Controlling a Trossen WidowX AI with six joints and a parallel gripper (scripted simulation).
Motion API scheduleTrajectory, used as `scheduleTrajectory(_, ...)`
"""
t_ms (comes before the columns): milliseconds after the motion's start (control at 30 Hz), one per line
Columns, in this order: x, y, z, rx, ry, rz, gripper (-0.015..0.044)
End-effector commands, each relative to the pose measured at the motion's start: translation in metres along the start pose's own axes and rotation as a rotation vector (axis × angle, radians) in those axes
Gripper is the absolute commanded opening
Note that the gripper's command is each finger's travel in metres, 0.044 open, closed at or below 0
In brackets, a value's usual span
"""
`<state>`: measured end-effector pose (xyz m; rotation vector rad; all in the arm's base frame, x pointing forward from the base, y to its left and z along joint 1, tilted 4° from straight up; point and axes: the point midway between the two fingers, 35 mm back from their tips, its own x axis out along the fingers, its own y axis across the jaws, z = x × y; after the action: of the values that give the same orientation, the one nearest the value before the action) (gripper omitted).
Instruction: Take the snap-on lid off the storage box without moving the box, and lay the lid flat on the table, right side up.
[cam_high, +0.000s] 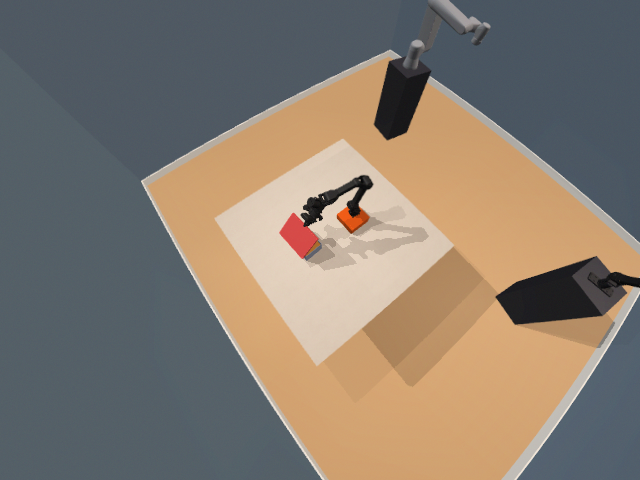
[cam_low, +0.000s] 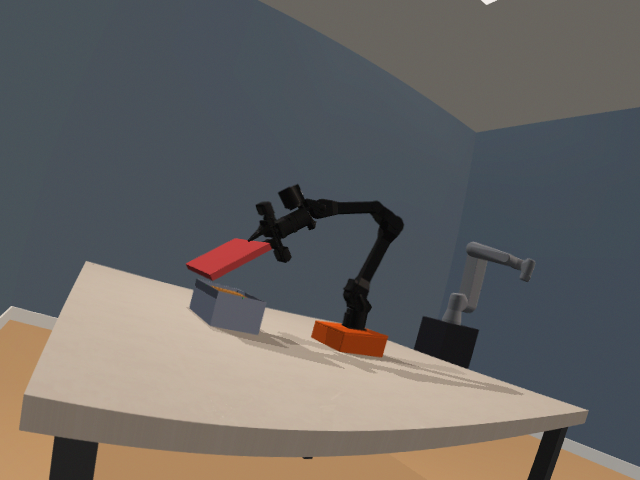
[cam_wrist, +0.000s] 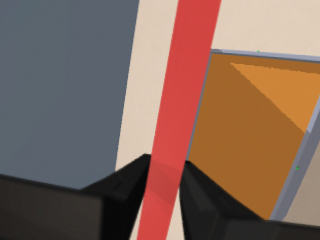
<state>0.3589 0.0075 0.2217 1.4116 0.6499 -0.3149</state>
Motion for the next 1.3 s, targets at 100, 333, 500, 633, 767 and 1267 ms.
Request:
scheduleTrajectory(100, -0.002, 0.003, 0.013, -0.010, 0.001, 0.011, 0.0000)
scheduleTrajectory(333, -0.004, 0.001, 0.027, -0.011, 0.000, 0.011, 0.0000)
scheduleTrajectory(500, -0.005, 0.001, 0.037, -0.011, 0.000, 0.011, 0.0000)
scheduleTrajectory(633, -0.005, 0.000, 0.045, -0.012, 0.000, 0.011, 0.0000)
scheduleTrajectory(767, -0.006, -0.001, 0.053, -0.012, -0.001, 0.011, 0.0000)
scheduleTrajectory(1267, -0.009, -0.003, 0.082, -0.014, -0.002, 0.010, 0.0000)
